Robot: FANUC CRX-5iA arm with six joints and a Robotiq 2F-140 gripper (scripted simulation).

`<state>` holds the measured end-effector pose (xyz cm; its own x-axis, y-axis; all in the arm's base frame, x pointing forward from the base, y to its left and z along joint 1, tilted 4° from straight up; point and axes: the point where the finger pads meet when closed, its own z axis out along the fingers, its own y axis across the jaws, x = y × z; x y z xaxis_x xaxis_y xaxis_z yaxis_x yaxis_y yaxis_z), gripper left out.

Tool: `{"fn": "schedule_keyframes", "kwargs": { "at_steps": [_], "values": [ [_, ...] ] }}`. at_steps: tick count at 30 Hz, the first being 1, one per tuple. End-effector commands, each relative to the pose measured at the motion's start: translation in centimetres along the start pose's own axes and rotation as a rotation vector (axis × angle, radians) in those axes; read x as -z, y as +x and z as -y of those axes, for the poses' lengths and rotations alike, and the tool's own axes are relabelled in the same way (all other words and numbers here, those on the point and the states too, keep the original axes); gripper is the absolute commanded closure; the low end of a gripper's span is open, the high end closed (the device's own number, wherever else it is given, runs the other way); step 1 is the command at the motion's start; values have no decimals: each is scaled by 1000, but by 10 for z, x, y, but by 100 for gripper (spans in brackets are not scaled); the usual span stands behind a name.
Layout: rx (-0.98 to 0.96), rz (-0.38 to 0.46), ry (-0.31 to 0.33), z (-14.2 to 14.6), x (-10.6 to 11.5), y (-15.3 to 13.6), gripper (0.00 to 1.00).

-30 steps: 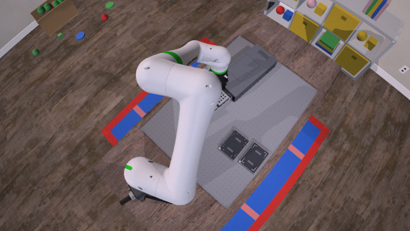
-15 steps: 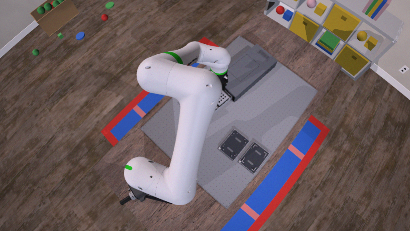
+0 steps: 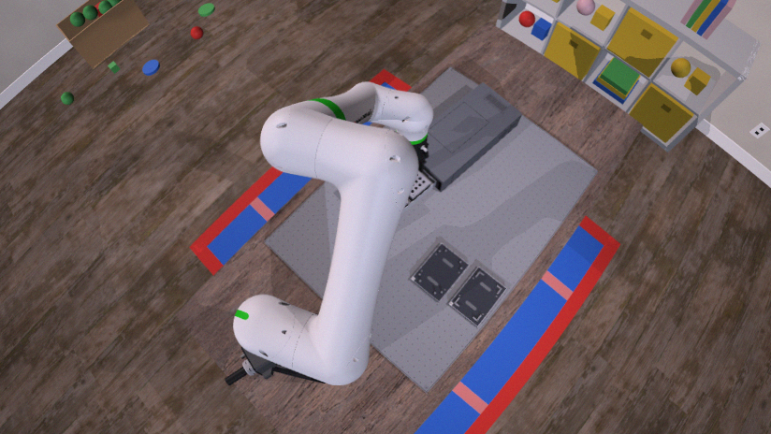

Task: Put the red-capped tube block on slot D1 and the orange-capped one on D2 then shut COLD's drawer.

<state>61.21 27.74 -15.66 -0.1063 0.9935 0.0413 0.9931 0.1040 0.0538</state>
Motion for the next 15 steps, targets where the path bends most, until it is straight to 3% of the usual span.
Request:
{"fn": "schedule_keyframes", "kwargs": {
  "at_steps": [1, 15],
  "values": [
    [0, -1, -2, -1, -2, 0, 34],
    [0, -1, -2, -1, -10, 0, 34]
  ]
}}
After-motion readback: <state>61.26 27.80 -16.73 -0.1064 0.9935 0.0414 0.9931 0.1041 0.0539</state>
